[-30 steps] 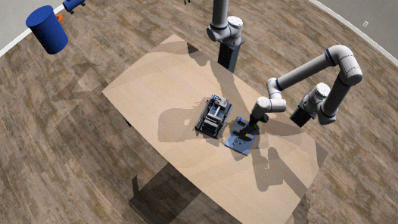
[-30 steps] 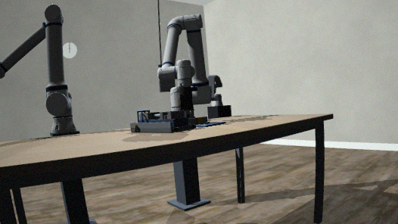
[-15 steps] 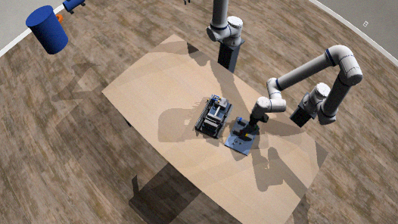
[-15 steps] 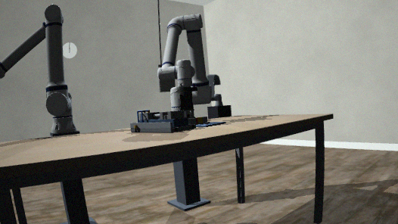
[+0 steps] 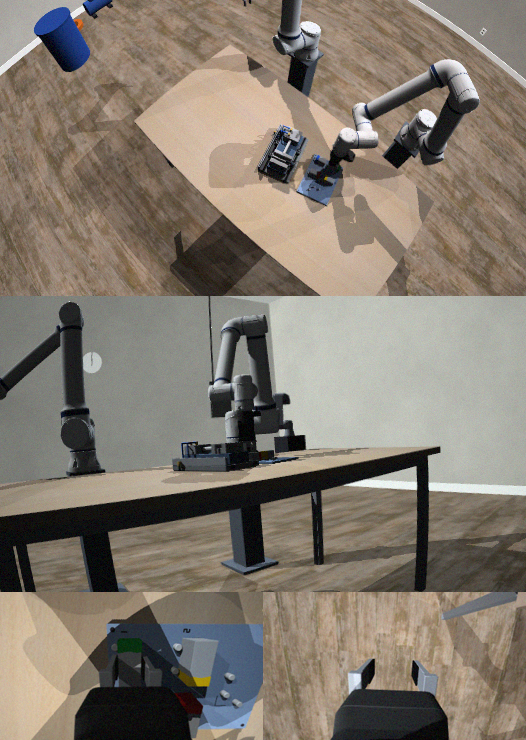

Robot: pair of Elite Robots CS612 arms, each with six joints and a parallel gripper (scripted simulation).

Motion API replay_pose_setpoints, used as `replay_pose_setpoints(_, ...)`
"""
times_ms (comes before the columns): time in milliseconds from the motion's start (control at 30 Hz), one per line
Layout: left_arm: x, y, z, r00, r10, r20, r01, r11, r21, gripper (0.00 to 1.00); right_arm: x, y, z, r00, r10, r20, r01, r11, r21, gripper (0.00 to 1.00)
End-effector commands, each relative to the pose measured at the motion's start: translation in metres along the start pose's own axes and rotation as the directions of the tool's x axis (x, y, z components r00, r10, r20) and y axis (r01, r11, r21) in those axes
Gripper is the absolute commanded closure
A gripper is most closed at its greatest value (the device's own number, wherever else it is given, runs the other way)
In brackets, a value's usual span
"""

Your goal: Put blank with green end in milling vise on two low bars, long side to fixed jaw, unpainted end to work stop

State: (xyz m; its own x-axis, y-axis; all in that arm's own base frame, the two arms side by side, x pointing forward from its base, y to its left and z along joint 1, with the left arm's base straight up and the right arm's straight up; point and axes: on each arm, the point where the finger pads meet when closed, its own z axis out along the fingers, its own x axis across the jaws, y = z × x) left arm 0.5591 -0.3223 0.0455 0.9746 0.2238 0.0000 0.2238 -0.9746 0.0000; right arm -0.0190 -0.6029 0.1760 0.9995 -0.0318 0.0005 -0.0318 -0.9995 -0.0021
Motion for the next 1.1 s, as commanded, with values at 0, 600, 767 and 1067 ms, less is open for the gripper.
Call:
replay_pose_setpoints(0, 0.000, 0.001, -0.001, 1.000, 0.000, -0.001, 0.000, 1.000, -0.001, 1.00, 0.000, 0.001, -0.001, 1.000, 0.000, 0.000, 0.000, 1.000, -0.002, 0.00)
replay_pose_setpoints(600, 0.000, 0.001, -0.015, 1.000, 0.000, -0.001, 0.000, 1.000, -0.001, 1.00, 0.000, 0.001, -0.001, 1.000, 0.000, 0.000, 0.000, 1.000, -0.002, 0.00)
replay_pose_setpoints(767, 0.000, 0.001, -0.025, 1.000, 0.000, -0.001, 0.000, 1.000, -0.001, 1.00, 0.000, 0.001, -0.001, 1.000, 0.000, 0.000, 0.000, 1.000, -0.002, 0.00)
replay_pose_setpoints(1067, 0.000, 0.001, -0.038, 1.000, 0.000, -0.001, 0.000, 1.000, -0.001, 1.00, 0.000, 0.001, -0.001, 1.000, 0.000, 0.000, 0.000, 1.000, -0.002, 0.00)
